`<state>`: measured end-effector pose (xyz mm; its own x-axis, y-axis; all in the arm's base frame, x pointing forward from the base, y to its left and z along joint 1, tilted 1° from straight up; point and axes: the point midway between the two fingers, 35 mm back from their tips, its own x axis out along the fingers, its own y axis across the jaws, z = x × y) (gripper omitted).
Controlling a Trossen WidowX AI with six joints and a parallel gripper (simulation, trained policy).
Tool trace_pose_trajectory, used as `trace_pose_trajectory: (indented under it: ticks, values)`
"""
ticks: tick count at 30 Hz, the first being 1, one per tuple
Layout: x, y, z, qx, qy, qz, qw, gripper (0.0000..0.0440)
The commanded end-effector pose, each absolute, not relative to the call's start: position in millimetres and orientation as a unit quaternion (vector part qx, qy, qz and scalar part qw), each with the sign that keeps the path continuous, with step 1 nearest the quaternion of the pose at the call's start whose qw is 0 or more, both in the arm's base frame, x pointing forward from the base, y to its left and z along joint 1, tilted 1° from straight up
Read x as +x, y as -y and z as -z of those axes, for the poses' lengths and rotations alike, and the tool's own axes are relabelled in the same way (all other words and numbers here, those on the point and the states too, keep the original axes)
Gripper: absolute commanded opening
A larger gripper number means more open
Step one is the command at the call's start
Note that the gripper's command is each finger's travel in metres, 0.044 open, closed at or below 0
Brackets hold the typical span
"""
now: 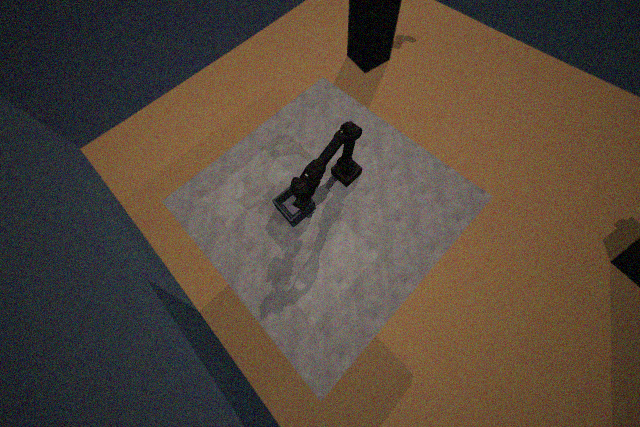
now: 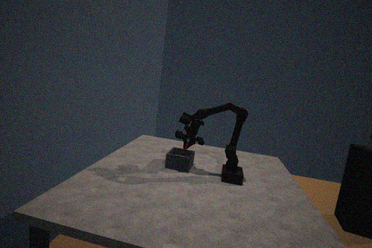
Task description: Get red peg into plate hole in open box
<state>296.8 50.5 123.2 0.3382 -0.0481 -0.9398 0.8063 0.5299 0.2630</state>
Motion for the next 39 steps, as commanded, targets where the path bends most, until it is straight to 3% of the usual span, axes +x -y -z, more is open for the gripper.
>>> trace_pose_trajectory:
  ticks: [1, 25, 31, 35, 39]
  values:
    - [308.3, -37.9, -122.9, 0.390, -0.484, 0.304, 0.722, 0.0000]
    - [340.2, -1.2, -73.8, 0.404, -0.508, 0.337, 0.682, 0.0023]
    - [344.2, 3.6, -57.8, 0.387, -0.524, 0.340, 0.679, 0.0154]
    - [347.2, 6.2, -53.4, 0.377, -0.533, 0.344, 0.675, 0.0168]
    - [360.3, 11.3, -55.8, 0.376, -0.527, 0.340, 0.682, 0.0268]
